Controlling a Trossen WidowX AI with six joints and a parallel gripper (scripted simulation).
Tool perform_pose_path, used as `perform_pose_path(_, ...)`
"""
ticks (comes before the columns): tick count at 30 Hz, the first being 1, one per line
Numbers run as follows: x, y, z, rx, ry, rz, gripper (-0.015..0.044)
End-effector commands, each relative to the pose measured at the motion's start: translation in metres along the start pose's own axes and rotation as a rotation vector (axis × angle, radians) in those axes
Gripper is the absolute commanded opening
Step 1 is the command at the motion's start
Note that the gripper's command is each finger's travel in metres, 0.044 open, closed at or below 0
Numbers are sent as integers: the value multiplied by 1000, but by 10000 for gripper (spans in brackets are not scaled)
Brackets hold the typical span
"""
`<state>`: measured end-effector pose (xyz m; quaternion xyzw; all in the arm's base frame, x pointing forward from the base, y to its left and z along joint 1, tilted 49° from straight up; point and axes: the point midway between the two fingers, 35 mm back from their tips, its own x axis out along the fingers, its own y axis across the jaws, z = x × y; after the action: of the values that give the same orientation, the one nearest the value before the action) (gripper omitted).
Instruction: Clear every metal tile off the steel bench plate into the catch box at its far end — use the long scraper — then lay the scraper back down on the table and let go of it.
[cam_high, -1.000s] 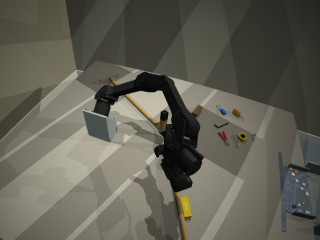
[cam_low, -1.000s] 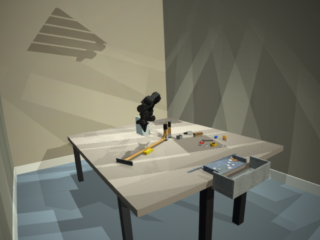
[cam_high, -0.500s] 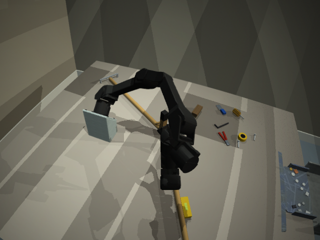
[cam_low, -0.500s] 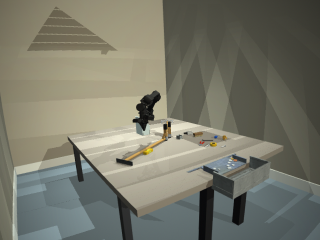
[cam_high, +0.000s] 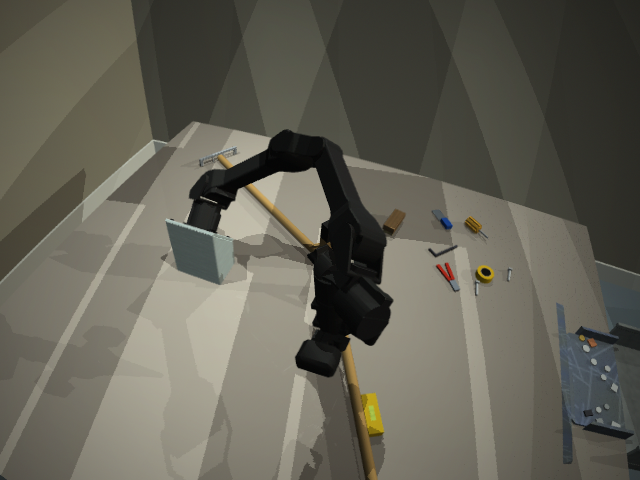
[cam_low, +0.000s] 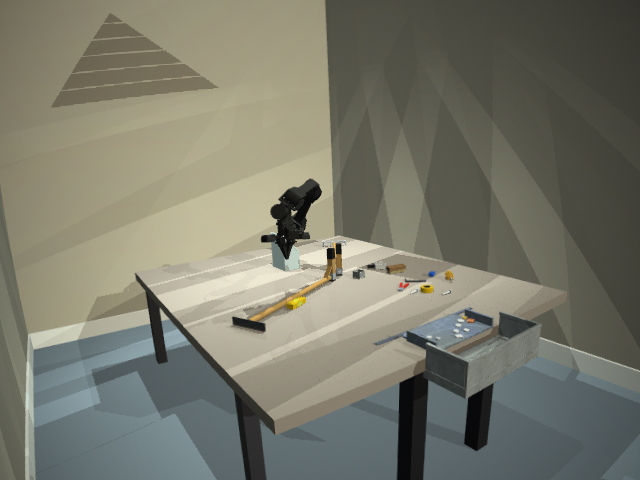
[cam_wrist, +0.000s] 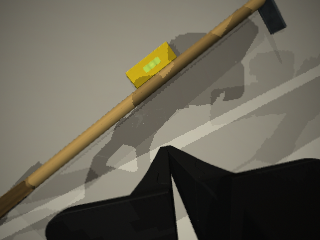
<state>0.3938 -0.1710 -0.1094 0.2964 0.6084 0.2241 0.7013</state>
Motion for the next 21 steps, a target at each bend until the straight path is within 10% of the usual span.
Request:
perform_pose_path(1, -6, 0, -1, 112, -12, -10, 0)
perform_pose_path(21, -10, -2, -6, 402, -37, -10, 0)
